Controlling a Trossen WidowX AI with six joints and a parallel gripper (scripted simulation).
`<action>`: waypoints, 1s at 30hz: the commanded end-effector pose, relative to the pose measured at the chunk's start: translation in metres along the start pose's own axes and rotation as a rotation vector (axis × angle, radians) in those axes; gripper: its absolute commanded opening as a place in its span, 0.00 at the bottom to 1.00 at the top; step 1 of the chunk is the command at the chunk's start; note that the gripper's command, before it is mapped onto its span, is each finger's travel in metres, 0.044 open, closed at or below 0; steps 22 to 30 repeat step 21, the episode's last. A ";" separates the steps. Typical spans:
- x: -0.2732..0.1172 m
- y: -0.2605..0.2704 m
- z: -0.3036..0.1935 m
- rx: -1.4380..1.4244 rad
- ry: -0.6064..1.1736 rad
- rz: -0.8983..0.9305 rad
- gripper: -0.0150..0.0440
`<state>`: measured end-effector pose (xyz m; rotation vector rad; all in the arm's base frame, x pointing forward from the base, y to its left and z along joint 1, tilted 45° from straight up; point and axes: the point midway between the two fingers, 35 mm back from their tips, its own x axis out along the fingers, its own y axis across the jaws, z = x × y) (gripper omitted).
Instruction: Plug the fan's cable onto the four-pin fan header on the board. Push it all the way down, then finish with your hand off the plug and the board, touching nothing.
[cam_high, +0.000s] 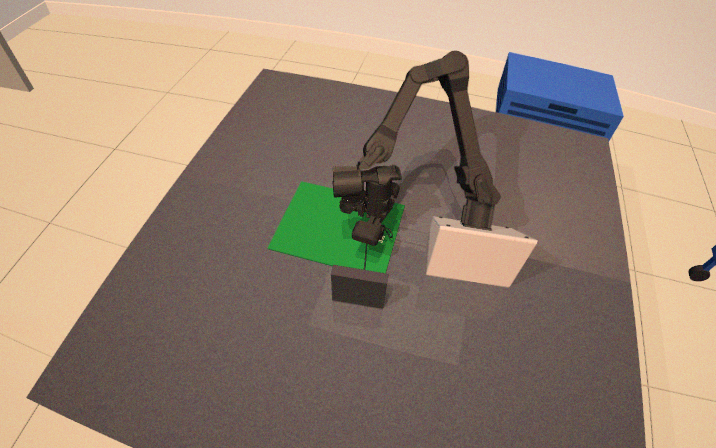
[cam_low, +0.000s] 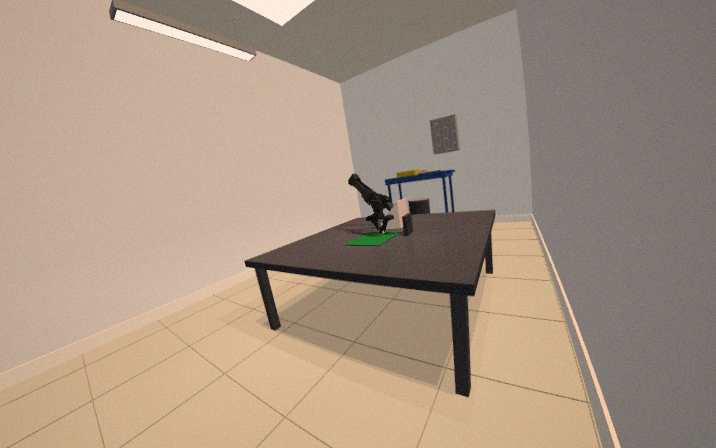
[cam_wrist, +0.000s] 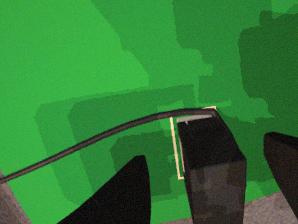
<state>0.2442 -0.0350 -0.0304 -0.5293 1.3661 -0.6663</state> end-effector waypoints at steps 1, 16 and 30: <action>-0.031 0.002 0.003 0.004 -0.007 0.009 0.69; -0.057 0.008 0.063 0.005 -0.009 0.010 0.69; -0.055 0.009 0.115 0.007 -0.012 0.008 0.69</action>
